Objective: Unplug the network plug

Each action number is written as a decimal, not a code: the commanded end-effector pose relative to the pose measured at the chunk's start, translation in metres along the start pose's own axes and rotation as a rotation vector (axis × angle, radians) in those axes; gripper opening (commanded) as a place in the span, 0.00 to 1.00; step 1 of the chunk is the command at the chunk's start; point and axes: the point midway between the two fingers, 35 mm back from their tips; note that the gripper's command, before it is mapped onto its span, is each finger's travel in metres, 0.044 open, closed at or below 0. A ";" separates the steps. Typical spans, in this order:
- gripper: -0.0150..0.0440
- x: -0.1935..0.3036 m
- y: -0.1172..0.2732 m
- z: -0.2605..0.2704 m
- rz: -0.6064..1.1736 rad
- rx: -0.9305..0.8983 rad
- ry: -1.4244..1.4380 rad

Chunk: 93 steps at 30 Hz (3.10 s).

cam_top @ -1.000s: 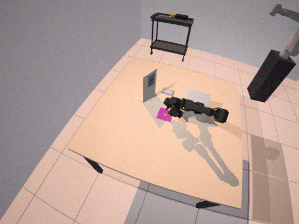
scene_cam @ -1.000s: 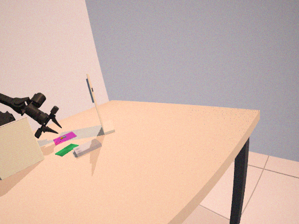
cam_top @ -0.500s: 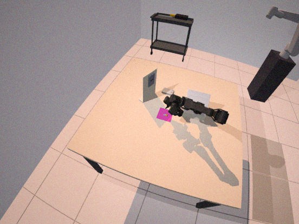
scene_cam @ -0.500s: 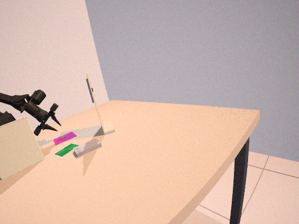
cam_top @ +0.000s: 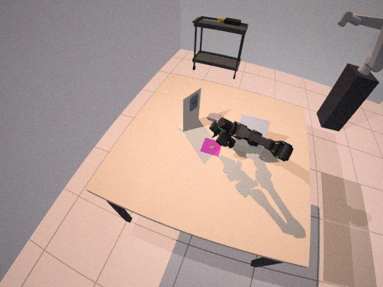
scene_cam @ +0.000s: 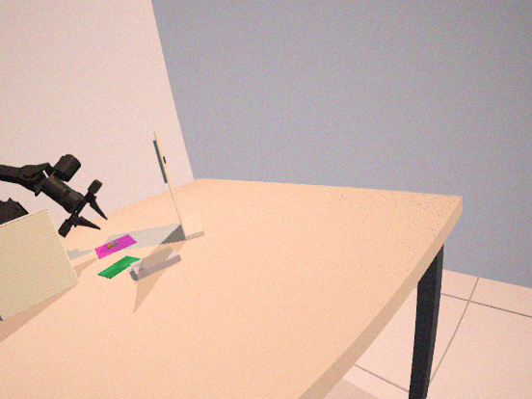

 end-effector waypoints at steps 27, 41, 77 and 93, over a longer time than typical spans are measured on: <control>0.52 0.002 0.029 -0.016 -0.009 0.010 0.004; 0.52 0.001 0.043 -0.021 -0.016 0.018 0.001; 0.52 0.015 0.118 -0.071 -0.011 0.011 -0.001; 0.96 0.015 0.130 -0.077 -0.017 0.018 -0.001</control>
Point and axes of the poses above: the point midway between the two fingers, 35 mm back from their tips, its own y axis back along the fingers, its own z axis across the jaws, x = y × z, and after that the axes turned 12 degrees about y, right-handed
